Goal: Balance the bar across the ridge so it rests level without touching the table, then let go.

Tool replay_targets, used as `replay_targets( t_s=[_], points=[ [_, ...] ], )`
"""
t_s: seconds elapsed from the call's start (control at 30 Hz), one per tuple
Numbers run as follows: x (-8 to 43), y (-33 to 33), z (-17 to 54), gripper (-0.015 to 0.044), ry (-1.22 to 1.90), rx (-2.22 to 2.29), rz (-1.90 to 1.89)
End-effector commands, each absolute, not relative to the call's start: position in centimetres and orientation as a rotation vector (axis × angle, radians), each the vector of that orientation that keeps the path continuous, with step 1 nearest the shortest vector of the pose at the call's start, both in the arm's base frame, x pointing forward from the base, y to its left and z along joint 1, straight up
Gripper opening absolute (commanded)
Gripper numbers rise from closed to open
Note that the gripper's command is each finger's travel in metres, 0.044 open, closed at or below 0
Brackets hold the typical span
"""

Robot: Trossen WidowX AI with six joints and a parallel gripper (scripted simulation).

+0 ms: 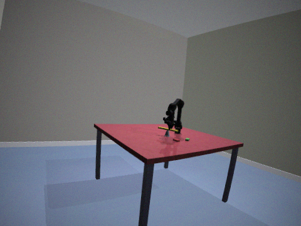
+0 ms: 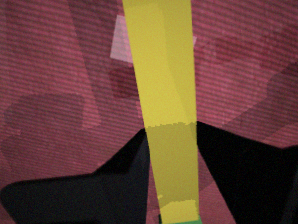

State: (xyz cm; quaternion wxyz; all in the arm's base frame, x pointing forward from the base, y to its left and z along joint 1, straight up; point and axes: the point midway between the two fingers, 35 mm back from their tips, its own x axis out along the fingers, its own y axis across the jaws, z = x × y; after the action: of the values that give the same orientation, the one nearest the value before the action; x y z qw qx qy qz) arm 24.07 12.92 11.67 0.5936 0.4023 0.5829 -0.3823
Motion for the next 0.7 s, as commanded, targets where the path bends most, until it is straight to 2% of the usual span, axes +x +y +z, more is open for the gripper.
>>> replay_targets(
  t_s=[0.0,0.57,0.67],
  points=[
    [24.07,12.92,11.67,0.0000,1.355,0.935,-0.889],
    [24.07,12.92,11.67,0.0000,1.355,0.935,-0.889],
    [24.07,12.92,11.67,0.0079,1.355,0.935,-0.889]
  ],
)
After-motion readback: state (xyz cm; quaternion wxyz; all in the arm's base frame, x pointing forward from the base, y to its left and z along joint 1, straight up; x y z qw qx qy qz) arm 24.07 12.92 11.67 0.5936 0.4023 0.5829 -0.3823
